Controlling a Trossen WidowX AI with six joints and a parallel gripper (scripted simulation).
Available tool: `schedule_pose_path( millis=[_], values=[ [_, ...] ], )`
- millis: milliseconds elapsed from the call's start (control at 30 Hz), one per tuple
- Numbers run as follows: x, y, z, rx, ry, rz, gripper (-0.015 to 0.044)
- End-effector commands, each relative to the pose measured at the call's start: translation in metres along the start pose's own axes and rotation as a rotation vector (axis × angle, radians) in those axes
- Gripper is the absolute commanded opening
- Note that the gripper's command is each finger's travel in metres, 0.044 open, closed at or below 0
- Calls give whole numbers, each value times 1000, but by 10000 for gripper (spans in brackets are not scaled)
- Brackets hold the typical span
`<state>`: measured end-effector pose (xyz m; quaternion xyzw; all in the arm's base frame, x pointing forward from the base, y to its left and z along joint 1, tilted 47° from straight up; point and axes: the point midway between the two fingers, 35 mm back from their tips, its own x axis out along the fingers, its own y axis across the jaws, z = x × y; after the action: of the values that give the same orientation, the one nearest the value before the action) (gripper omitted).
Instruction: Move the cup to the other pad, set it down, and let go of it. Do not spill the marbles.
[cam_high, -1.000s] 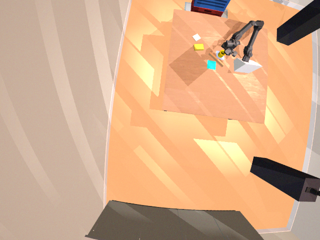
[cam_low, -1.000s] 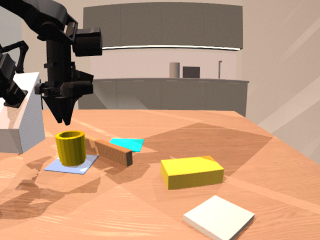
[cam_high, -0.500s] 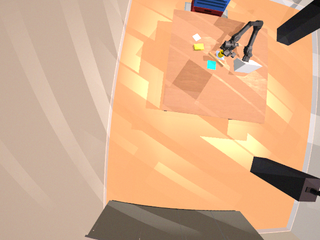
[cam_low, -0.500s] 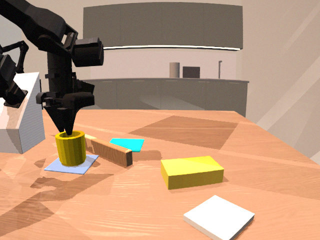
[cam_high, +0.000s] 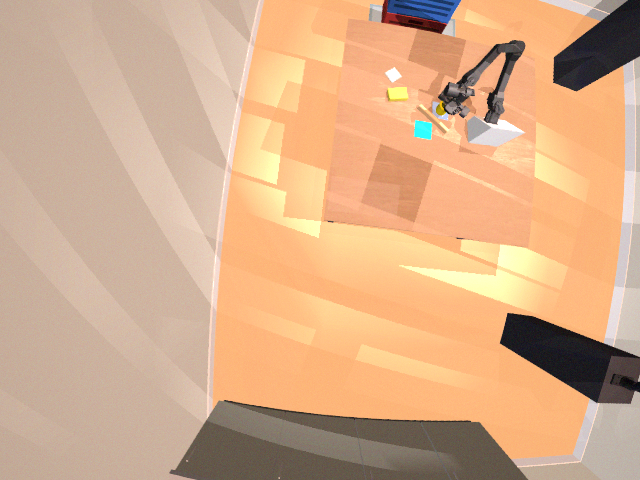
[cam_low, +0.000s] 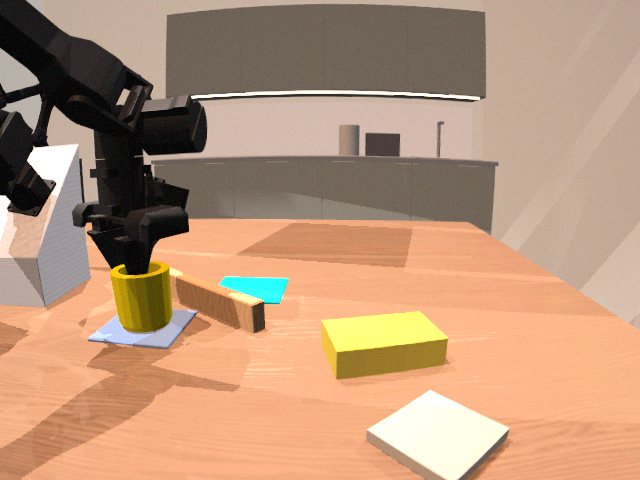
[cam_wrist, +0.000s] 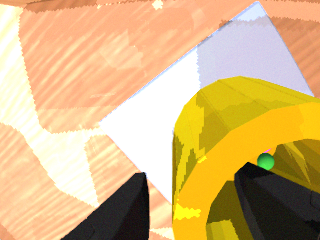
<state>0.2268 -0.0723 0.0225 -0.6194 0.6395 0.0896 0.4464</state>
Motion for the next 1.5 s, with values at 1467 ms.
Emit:
schedule_pose_path(
  millis=[1467],
  values=[
    [-15,2,2,-7,2,8,0]
  ],
)
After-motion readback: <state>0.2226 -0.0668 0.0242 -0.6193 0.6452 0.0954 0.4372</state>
